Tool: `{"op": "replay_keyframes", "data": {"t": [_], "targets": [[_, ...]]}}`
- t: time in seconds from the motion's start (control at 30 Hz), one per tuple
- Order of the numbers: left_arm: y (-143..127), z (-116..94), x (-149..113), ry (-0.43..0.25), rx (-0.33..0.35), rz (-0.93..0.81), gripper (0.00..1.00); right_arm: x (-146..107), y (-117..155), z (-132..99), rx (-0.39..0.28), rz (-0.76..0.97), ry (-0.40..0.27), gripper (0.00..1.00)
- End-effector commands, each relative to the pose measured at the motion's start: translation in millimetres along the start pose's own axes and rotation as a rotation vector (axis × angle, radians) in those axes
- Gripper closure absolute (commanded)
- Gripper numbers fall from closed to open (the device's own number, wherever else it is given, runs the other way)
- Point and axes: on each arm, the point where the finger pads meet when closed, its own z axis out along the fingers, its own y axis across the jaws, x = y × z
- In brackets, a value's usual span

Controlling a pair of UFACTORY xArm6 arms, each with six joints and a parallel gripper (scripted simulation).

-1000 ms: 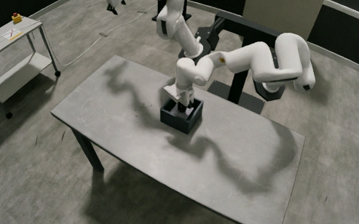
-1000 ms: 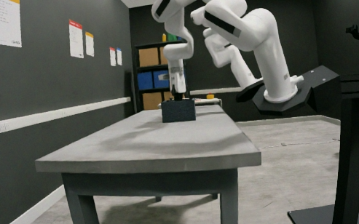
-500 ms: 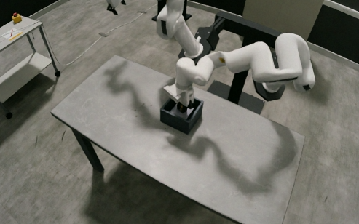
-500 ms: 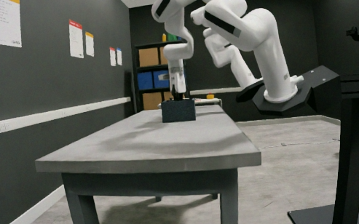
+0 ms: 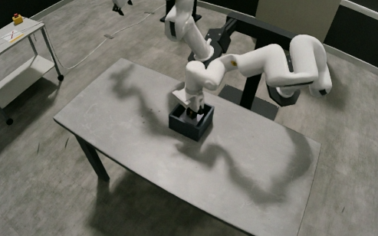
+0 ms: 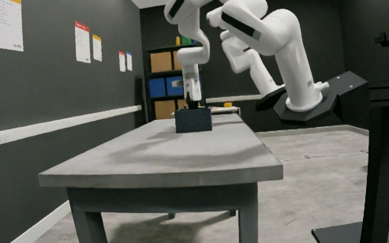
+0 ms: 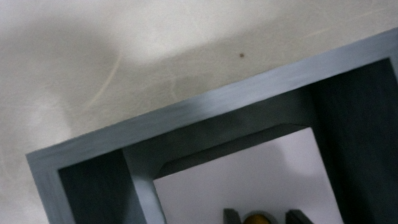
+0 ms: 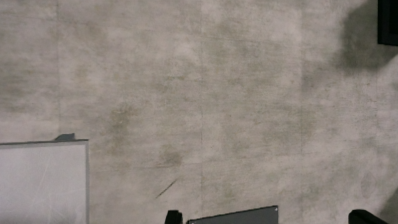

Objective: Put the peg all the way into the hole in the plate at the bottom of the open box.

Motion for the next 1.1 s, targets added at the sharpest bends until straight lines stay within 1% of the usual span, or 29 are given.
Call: {"op": "replay_keyframes", "data": {"t": [0.0, 0.57, 1.07], "targets": [[0.4, -1.0, 0.7, 0.002, -0.001, 0.0, 0.71, 0.5, 0.1, -0.8, 0.0, 0.0, 0.002, 0.0], [0.4, -2.2, 0.7, 0.002, -0.001, 0.0, 0.71, 0.5, 0.1, -0.8, 0.0, 0.0, 0.002, 0.0], [0.4, -13.9, 0.7, 0.002, -0.001, 0.0, 0.71, 0.5, 0.1, -0.8, 0.0, 0.0, 0.002, 0.0]]}}
